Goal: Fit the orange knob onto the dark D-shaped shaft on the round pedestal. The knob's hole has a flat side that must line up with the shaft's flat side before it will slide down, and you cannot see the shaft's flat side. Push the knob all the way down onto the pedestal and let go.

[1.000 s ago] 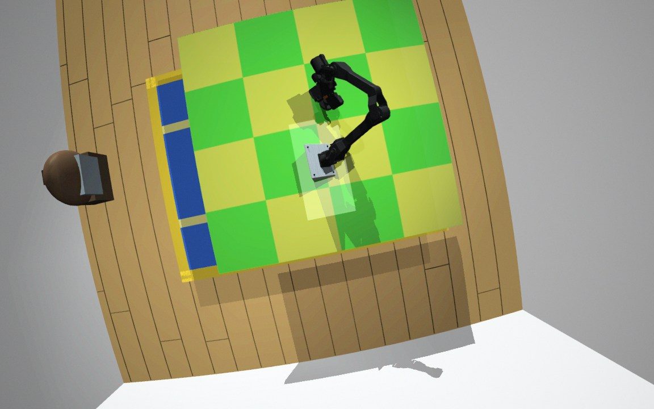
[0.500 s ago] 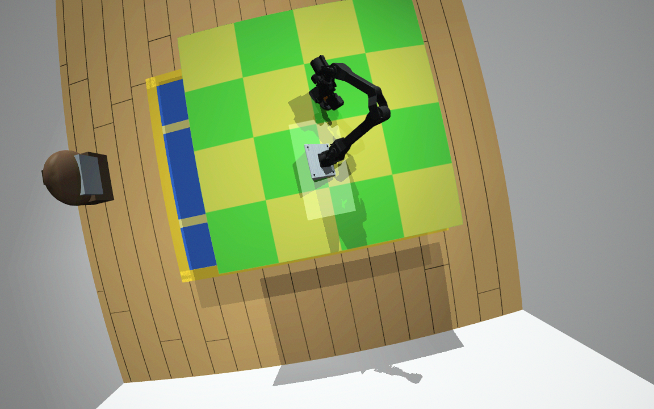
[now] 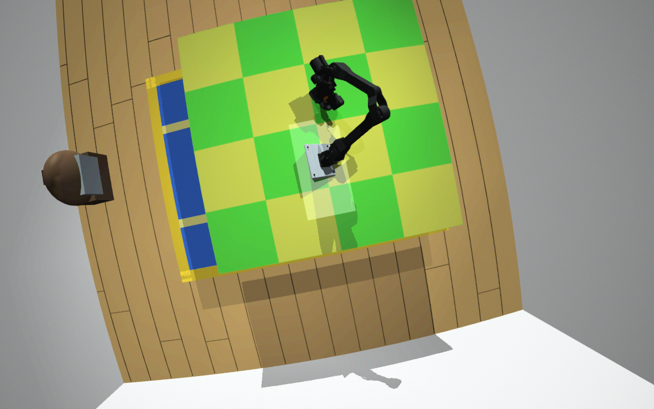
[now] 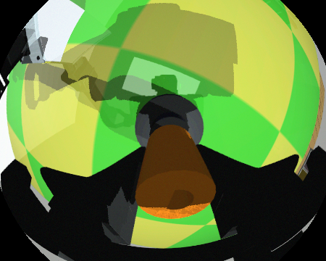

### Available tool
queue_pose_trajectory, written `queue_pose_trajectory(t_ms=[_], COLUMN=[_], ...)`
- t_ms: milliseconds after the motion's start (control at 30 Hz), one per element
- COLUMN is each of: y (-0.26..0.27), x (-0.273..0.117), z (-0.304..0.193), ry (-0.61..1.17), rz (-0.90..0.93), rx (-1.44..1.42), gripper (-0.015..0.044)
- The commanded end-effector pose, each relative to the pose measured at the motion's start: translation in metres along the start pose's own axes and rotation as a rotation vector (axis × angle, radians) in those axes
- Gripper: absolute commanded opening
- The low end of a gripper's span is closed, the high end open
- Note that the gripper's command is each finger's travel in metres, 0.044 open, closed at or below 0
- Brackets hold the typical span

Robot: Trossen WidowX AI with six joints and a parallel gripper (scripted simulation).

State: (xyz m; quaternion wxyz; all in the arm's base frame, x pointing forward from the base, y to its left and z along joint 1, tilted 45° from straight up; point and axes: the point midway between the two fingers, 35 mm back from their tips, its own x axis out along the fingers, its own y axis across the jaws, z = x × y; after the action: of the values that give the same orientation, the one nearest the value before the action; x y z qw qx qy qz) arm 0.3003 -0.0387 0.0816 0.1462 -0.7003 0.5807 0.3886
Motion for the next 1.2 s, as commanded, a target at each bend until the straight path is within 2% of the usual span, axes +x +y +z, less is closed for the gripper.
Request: queue_pose_trajectory(t_ms=[0,133,867,1167], y=[-0.0024,-0.0046,-0.004,-0.0009], x=[-0.003,-0.0025,-0.0026,-0.0001], z=[-0.0017,-0.0033,-0.0031,-0.0012], ry=[0.001,0.001,0.002,0.002], rz=[-0.007,-0.007,-0.007,-0.007], rx=[-0.066,-0.187,-0.199,-0.399], gripper=[0.0,0.0,0.0,0.0])
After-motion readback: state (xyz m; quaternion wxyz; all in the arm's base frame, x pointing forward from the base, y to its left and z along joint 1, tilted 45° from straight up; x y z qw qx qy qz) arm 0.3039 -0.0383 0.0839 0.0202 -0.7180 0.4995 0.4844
